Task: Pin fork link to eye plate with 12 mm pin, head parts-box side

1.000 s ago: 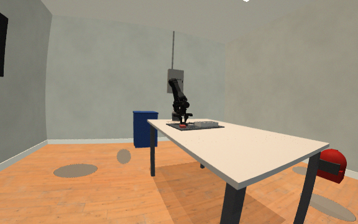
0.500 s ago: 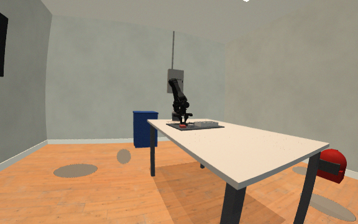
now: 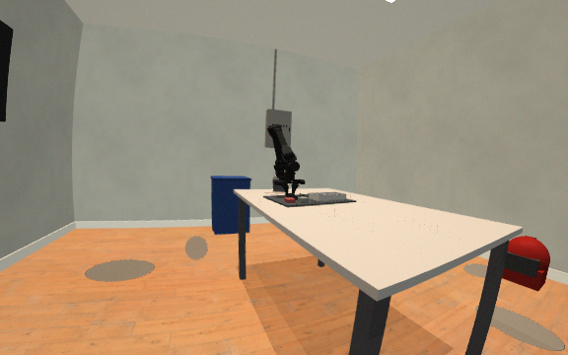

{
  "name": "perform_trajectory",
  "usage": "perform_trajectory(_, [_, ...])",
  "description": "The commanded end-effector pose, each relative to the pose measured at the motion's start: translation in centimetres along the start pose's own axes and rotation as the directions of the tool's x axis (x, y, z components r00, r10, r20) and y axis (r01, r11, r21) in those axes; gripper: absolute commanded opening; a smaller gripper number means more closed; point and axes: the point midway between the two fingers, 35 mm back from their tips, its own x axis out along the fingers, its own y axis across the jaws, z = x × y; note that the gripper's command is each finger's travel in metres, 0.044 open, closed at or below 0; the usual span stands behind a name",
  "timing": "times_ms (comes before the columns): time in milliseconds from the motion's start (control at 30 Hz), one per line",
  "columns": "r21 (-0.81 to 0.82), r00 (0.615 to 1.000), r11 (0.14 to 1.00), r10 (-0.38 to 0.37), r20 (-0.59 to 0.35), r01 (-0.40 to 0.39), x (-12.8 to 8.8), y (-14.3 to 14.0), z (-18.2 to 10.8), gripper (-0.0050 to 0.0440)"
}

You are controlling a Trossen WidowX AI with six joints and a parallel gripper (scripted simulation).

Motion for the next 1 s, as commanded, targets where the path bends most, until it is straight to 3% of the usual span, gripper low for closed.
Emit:
perform_trajectory(0, [0.006,1.0,1.0,0.023,0.01,-0.023,0.08,0.62,0.28,0.0128])
perform_trajectory(967, [0.01,1.0,1.0,0.029,0.012,-0.029,0.1,0.93,0.4,0.0128])
